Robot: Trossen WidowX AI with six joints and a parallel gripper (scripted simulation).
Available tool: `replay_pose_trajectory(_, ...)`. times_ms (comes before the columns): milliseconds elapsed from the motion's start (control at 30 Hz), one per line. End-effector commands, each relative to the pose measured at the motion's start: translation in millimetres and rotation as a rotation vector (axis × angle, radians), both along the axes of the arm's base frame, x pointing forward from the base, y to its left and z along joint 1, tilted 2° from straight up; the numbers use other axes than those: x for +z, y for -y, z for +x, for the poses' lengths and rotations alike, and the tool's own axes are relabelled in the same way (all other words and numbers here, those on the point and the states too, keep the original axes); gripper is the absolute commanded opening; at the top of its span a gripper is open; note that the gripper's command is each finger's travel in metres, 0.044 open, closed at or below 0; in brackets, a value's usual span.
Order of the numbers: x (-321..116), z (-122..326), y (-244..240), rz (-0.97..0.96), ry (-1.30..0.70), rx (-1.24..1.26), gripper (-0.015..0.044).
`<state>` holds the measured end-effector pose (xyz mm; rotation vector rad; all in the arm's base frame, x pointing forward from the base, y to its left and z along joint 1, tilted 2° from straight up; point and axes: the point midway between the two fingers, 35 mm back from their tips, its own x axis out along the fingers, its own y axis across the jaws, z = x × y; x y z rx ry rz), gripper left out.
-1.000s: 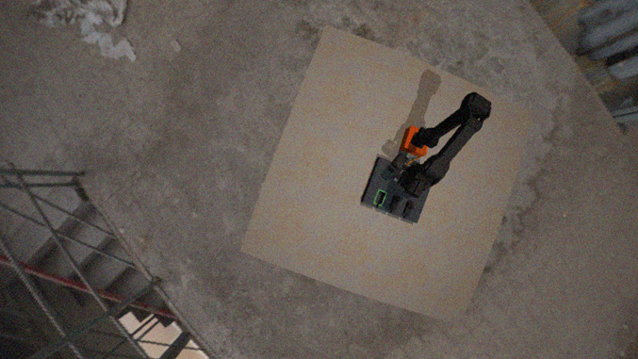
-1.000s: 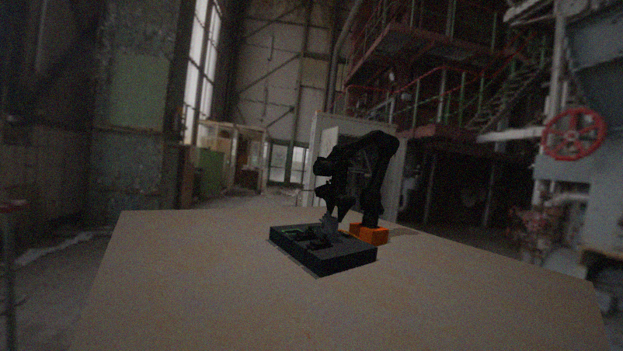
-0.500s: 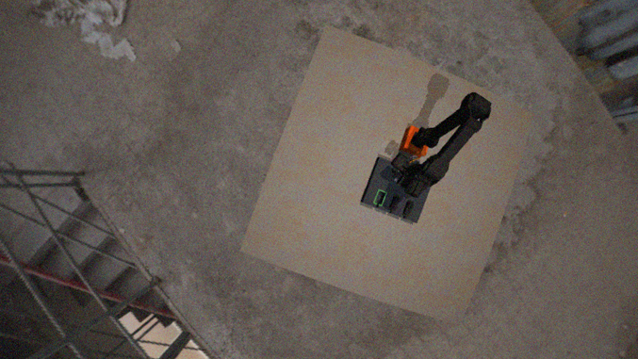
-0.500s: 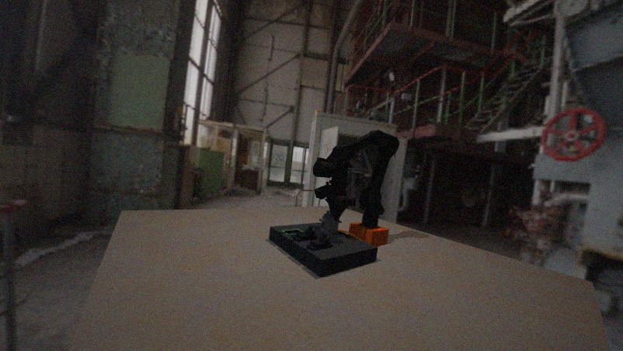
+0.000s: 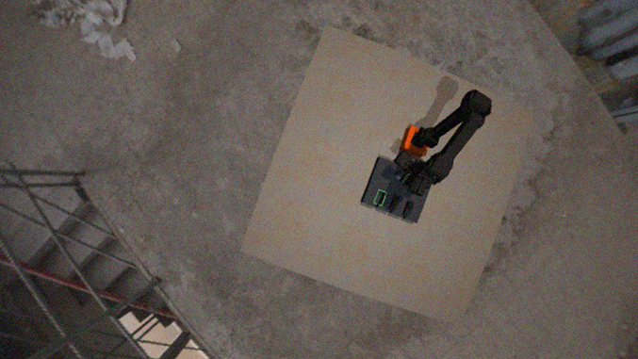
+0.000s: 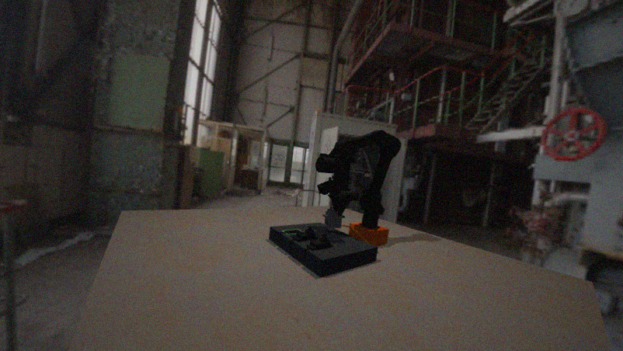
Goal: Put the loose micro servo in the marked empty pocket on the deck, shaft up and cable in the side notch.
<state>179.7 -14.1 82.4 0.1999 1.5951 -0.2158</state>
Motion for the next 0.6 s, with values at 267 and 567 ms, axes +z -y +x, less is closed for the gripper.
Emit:
replay_pose_trajectory(267,11,-7,-2,-0.004,0.019,-0.001,0.0)
replay_pose_trajectory(567,11,13,-3,-0.004,0.02,-0.001,0.0)
